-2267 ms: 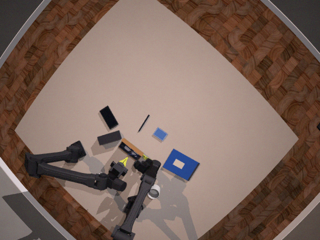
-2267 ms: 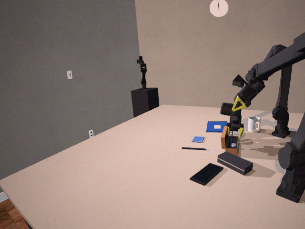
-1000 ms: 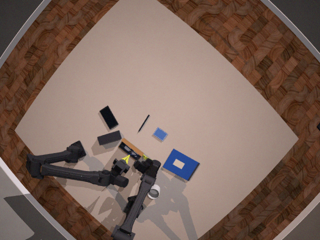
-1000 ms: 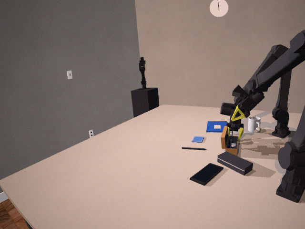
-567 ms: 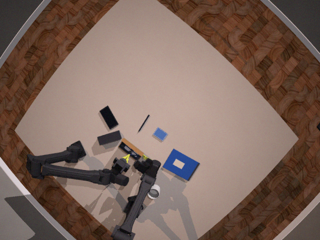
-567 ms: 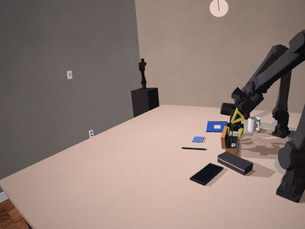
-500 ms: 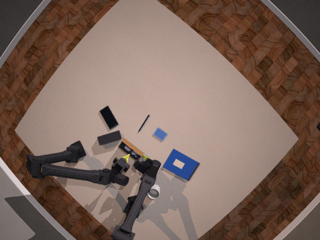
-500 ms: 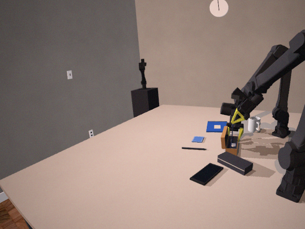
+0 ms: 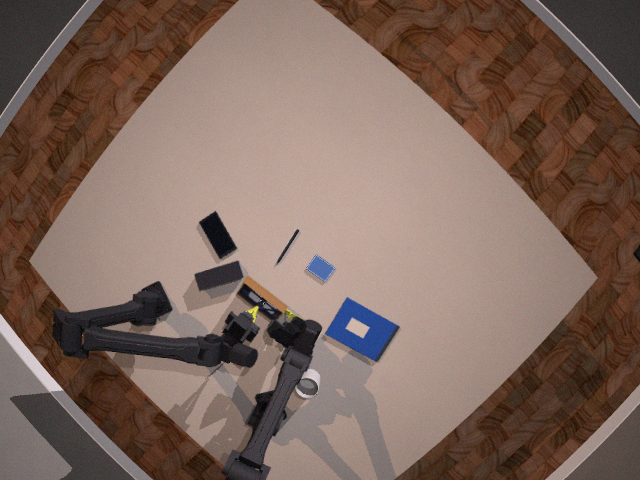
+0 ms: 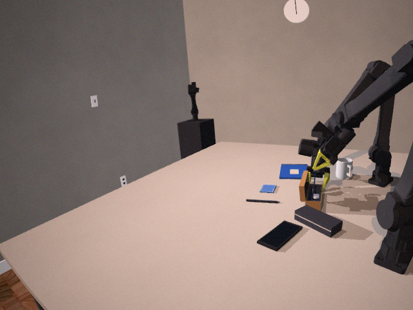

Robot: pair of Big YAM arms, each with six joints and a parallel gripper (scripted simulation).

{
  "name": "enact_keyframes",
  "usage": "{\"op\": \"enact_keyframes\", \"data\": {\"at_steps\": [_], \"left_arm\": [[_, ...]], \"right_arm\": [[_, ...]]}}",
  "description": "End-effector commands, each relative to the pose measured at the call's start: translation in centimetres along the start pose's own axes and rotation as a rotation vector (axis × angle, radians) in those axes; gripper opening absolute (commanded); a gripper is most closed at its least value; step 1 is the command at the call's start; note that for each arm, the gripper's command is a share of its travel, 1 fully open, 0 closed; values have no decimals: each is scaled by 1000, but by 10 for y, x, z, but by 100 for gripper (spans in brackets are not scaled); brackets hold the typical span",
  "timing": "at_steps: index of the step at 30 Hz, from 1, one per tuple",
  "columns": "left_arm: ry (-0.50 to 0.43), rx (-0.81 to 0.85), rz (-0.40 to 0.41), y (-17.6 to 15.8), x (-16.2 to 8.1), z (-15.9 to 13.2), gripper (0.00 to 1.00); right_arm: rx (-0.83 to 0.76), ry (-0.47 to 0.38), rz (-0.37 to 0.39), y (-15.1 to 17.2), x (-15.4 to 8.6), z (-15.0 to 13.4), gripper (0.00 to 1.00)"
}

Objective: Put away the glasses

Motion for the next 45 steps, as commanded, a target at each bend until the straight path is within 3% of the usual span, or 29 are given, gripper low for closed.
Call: {"op": "enact_keyframes", "data": {"at_steps": [1, 45], "left_arm": [[3, -15, -5, 2, -1, 10, 0], [158, -2, 43, 25, 34, -4, 0]], "right_arm": [[48, 10, 6, -3, -2, -6, 57], [48, 10, 6, -3, -2, -6, 57]]}}
Point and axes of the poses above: on each arm, the point where the finger pads meet when closed, its own x axis out along the fingers, its own y axis across the jaws, z = x × y, the point moved 6 cm from there along -x, back along the fingers, and after that the axes turned 12 degrees about -x, right-handed, at the moved point
